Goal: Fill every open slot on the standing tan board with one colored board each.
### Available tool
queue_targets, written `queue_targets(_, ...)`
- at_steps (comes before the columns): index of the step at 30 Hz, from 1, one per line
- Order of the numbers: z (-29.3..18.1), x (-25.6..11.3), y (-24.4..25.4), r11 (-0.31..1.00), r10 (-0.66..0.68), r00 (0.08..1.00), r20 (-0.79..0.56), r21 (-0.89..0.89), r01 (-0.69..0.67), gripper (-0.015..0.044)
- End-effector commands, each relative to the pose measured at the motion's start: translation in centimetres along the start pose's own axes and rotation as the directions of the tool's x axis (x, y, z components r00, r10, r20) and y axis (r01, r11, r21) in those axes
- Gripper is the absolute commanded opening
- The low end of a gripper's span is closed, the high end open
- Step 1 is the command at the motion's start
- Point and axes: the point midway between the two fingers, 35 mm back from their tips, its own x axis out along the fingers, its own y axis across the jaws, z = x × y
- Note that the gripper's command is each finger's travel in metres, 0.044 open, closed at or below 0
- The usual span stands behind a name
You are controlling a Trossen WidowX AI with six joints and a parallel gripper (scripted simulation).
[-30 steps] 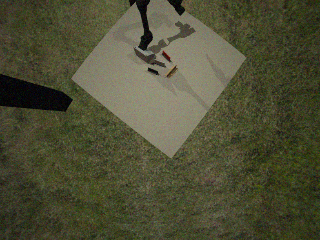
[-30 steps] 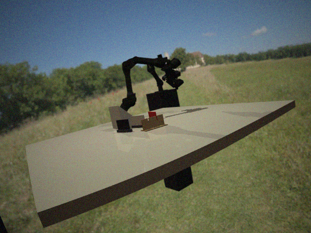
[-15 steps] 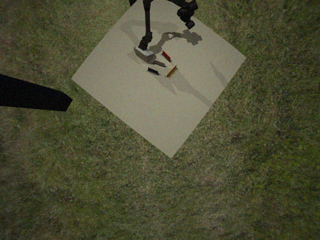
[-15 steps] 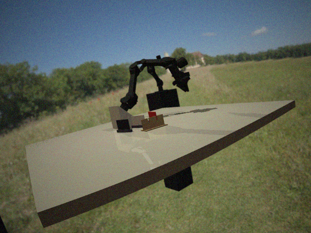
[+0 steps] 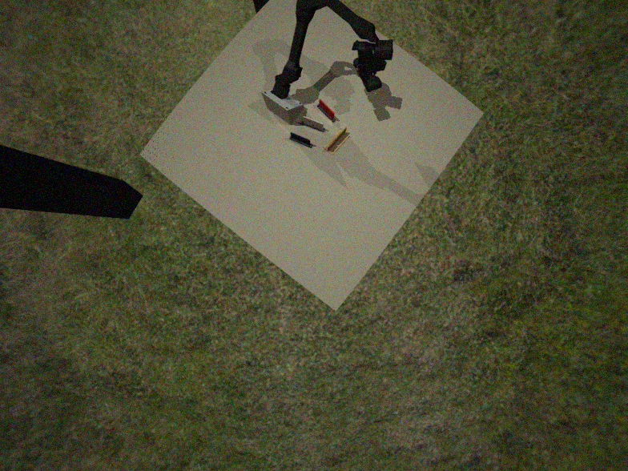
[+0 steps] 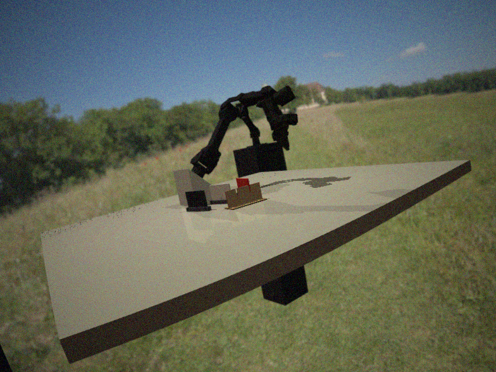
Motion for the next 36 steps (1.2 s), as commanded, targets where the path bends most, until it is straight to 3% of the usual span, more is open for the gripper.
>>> queue_targets(1, -4.2, 0.3, -4.5, 0.996, -0.038, 0.994, -0.1, 0.079, 0.046, 0.0183)
queue_targets(7, -12.2, -0.5, -10.2, 0.971, -0.029, 0.971, -0.237, 0.224, 0.083, 0.0183)
queue_targets(14, -21.1, -2.4, -13.1, 0.92, 0.061, 0.947, -0.316, 0.386, 0.07, 0.0183)
queue_targets(20, -28.0, -4.1, -13.1, 0.857, 0.165, 0.937, -0.309, 0.516, 0.019, 0.0183)
queue_targets(25, -34.9, -5.8, -10.9, 0.756, 0.29, 0.934, -0.209, 0.648, -0.09, 0.0183)
queue_targets(33, -35.8, -5.8, -10.4, 0.741, 0.304, 0.934, -0.188, 0.663, -0.108, 0.0183)
queue_targets(36, -36.7, -2.8, -9.9, 0.741, 0.304, 0.934, -0.188, 0.662, -0.108, 0.0183)
